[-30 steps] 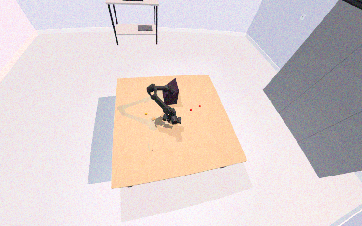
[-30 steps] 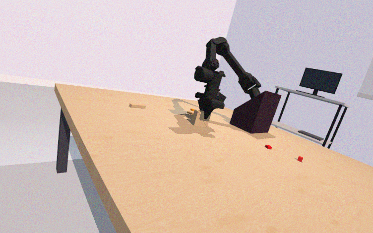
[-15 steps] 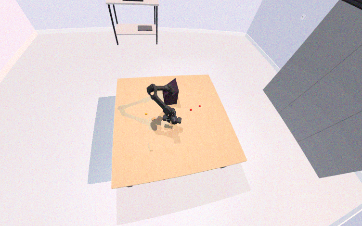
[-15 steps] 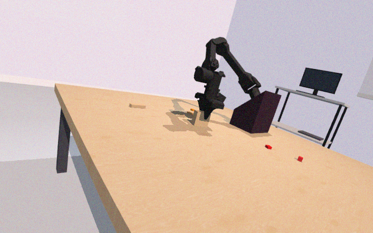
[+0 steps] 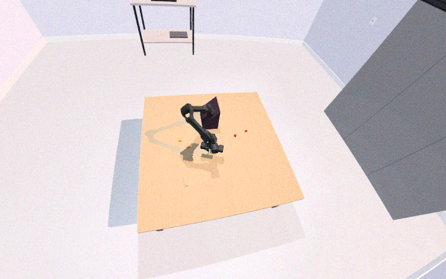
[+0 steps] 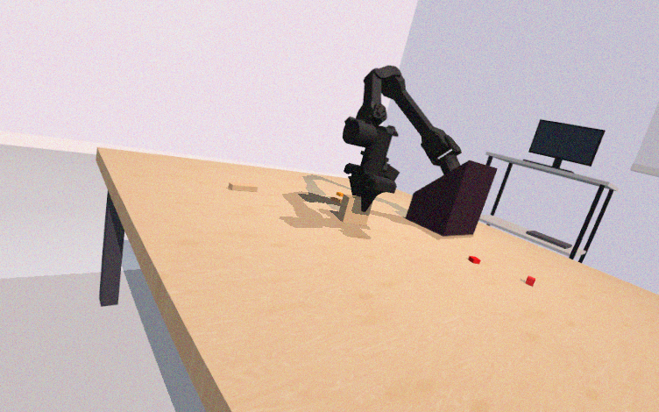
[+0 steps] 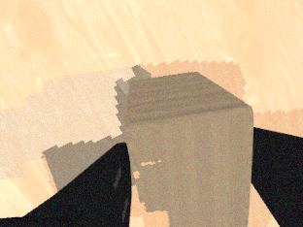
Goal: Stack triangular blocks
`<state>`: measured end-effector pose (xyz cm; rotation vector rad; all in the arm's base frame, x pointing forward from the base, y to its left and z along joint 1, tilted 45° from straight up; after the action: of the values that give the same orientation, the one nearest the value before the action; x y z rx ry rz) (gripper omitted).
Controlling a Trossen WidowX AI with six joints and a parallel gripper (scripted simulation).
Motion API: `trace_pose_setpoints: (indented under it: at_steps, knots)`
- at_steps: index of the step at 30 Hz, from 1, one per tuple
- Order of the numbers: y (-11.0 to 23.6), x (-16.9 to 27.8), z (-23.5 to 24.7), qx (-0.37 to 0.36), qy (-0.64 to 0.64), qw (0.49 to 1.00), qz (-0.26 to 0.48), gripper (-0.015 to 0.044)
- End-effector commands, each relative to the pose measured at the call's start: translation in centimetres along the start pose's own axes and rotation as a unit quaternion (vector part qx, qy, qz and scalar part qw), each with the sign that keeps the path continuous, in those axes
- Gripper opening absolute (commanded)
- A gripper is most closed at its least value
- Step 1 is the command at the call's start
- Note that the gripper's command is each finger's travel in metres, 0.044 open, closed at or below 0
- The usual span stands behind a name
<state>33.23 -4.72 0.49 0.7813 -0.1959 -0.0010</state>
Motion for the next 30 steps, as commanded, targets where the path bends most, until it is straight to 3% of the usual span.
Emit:
trace_pose_setpoints:
  at_steps: [1, 6, 13, 21, 30]
  knots:
    - [0.0, 0.0, 0.0, 0.000, 0.000, 1.000, 0.000, 0.0315]
    - [0.0, 0.0, 0.0, 0.000, 0.000, 1.000, 0.000, 0.0440]
    - [0.3, 0.0, 0.0, 0.001, 0.000, 1.000, 0.000, 0.0440]
    - [10.8, 0.1, -0.1, 0.003, 0.000, 1.000, -0.001, 0.0440]
    - [10.5, 0.1, -0.4, 0.003, 0.006, 1.000, 0.007, 0.0440]
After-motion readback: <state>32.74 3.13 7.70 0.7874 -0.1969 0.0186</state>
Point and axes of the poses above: the point midway between the two fingers, 35 mm back from their tips, its own y axis back along the fingers, its own z axis across the jaws, x = y × z, the point moved 5 cm from there along y, back along the fingers, and after that the axes turned 6 degrees about y, right-handed, at the moved point
